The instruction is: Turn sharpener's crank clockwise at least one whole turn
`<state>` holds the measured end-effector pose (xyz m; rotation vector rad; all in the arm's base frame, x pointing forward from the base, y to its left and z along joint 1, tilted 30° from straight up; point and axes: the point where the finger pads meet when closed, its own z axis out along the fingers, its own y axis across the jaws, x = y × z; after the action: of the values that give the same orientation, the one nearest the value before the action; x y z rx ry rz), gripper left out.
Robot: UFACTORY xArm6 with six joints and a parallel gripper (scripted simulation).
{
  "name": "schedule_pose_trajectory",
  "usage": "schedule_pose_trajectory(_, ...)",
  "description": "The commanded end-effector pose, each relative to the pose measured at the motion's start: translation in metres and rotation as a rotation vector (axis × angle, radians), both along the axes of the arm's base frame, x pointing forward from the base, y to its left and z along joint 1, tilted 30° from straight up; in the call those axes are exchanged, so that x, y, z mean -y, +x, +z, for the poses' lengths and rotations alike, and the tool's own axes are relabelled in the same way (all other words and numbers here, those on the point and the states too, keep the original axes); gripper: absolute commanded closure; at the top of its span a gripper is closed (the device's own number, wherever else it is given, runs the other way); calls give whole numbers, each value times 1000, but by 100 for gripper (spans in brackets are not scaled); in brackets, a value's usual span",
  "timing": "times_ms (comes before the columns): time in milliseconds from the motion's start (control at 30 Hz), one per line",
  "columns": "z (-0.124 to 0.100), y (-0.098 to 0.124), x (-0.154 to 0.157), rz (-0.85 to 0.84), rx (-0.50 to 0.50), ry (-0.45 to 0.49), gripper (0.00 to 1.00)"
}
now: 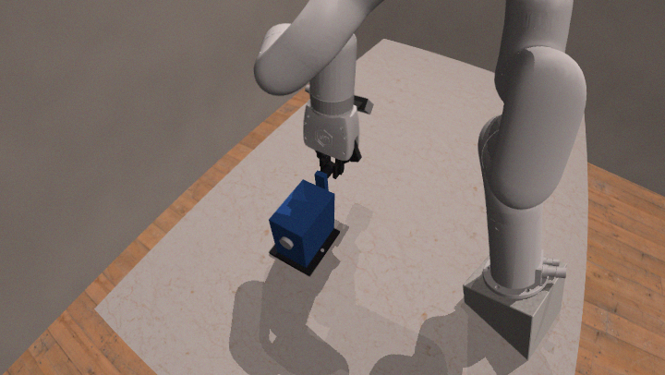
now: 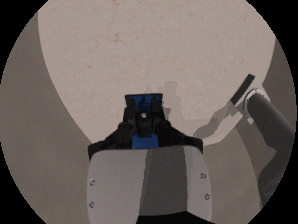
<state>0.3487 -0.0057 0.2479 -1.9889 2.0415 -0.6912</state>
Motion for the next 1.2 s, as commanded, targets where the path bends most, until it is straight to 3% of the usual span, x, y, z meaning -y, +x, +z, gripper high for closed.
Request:
schedule_pose_trajectory(0, 3, 6, 0, 0, 3, 1, 100)
schedule_pose_trajectory(700, 2, 41, 2, 0, 3, 1, 100)
schedule_pose_trajectory(1167, -14, 63, 7, 0, 3, 1, 100)
